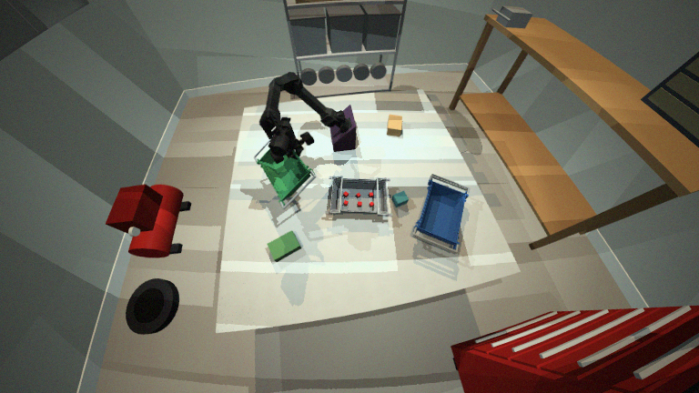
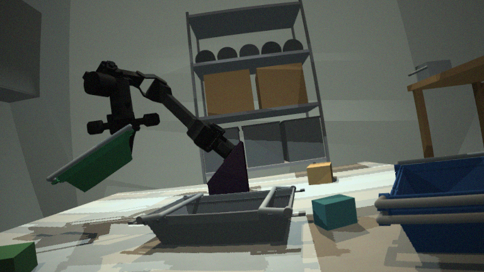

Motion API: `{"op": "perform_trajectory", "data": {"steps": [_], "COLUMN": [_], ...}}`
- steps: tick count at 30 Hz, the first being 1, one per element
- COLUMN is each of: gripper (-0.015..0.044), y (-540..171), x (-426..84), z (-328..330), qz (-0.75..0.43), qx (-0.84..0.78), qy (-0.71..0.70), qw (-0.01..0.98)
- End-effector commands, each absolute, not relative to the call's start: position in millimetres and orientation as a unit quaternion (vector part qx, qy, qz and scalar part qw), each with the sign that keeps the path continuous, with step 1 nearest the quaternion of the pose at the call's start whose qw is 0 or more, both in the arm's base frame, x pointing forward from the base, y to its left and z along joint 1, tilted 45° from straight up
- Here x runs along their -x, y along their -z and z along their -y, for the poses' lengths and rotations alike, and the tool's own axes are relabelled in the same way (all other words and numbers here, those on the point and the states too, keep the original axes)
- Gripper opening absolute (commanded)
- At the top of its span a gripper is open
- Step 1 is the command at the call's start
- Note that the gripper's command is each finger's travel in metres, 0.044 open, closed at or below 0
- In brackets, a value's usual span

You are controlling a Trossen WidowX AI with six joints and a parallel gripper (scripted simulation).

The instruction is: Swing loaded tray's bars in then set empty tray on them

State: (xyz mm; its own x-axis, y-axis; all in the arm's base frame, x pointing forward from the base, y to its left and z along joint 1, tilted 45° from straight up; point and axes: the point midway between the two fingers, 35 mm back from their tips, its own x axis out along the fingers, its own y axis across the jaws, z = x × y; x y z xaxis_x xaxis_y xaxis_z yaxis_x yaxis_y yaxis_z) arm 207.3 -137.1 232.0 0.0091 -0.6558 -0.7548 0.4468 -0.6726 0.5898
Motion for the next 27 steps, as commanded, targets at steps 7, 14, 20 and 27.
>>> {"op": "perform_trajectory", "data": {"steps": [7,14,20,27], "gripper": [0.0000,0.0000,0.0000,0.0000], "y": [-219,-204,-190,-172], "x": [-241,-261,-277,-292], "z": [117,101,86,66], "qz": [0.041,0.006,-0.022,-0.054], "qx": [-0.574,-0.555,-0.537,-0.514], "qy": [0.695,0.697,0.698,0.697], "qw": [0.431,0.454,0.474,0.497]}}
